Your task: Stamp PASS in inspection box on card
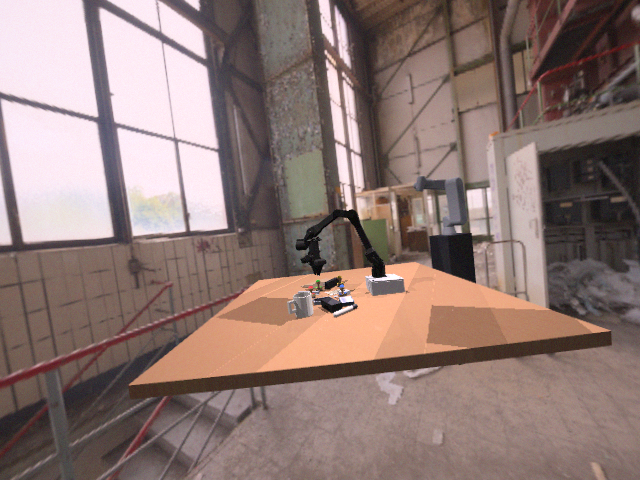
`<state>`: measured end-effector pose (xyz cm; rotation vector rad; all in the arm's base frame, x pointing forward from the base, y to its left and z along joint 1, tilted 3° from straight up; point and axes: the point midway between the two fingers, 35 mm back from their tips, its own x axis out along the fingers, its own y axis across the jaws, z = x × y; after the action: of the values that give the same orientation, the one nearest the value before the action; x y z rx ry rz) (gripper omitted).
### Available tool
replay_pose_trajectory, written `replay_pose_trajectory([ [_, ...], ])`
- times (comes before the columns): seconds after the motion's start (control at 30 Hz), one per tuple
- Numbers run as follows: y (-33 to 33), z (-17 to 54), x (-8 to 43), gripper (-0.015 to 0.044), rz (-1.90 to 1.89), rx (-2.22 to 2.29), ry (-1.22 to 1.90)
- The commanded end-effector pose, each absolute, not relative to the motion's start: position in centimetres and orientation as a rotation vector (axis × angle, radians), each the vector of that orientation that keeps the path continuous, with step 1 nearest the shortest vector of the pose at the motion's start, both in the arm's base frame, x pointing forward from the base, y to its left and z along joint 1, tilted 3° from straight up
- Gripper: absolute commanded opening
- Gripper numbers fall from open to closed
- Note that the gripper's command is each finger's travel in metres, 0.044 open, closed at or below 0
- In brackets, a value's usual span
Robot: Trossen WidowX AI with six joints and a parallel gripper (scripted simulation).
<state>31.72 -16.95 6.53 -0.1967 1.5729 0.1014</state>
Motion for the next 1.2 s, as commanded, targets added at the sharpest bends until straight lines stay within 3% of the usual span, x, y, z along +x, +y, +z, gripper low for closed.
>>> replay_pose_trajectory([
  [0.0,-16.9,5.7,31.7,0.0216,0.104,-0.188,1.576],
  [1.17,-17.2,0.0,31.6,0.0216,0.104,-0.188,1.577],
])
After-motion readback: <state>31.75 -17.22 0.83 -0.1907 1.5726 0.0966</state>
